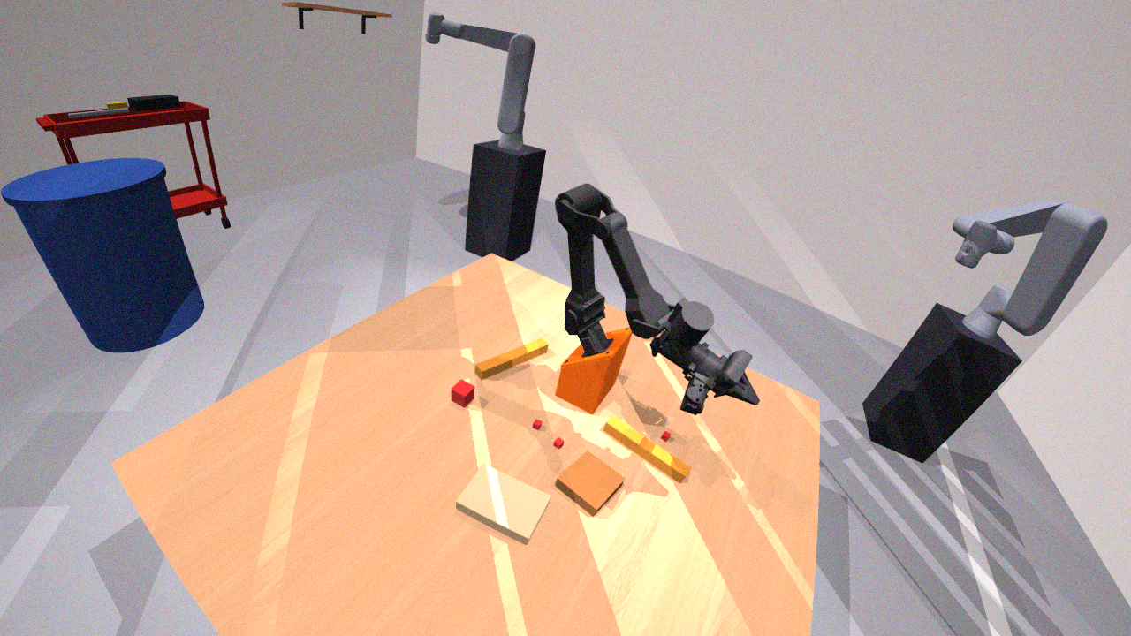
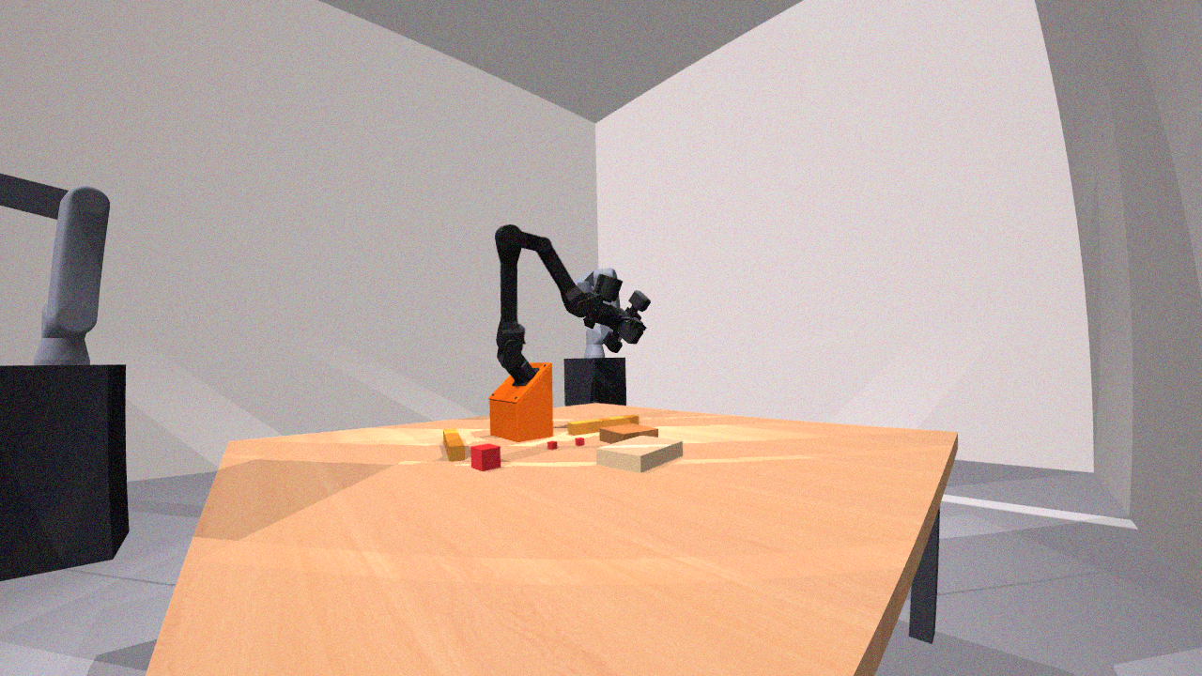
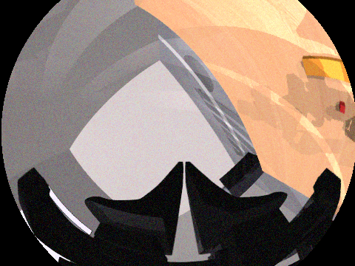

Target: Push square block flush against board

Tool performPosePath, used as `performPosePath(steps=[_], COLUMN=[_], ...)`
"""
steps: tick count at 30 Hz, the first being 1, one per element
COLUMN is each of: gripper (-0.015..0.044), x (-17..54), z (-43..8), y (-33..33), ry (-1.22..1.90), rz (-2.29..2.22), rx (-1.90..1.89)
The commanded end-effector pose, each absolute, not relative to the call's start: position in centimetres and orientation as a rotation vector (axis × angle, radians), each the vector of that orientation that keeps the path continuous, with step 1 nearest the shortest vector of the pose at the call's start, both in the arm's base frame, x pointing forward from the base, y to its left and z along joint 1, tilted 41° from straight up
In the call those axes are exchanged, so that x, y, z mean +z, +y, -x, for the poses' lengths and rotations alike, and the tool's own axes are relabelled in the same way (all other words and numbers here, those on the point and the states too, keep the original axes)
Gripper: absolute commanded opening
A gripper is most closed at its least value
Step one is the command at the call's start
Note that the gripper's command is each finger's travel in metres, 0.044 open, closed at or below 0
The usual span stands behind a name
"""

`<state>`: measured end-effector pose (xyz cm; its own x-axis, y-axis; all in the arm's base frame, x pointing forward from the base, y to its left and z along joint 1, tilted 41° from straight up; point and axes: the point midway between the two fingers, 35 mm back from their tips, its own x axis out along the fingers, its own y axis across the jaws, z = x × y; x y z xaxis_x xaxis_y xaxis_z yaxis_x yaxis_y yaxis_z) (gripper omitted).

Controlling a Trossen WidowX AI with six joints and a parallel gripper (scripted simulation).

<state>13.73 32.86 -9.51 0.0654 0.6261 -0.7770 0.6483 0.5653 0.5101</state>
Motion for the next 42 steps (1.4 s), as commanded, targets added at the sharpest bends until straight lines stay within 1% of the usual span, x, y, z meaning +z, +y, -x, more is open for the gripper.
performPosePath(steps=[1, 21, 42], gripper=[0.0000, 0.0000, 0.0000], x=[-11.3, -17.9, -21.2], z=[-14.7, -18.6, -21.0], y=[32.2, 27.3, 20.5], ry=[1.569, 1.467, 1.522], rz=[-0.991, -0.398, 0.314], rx=[-0.055, -0.179, -0.244])
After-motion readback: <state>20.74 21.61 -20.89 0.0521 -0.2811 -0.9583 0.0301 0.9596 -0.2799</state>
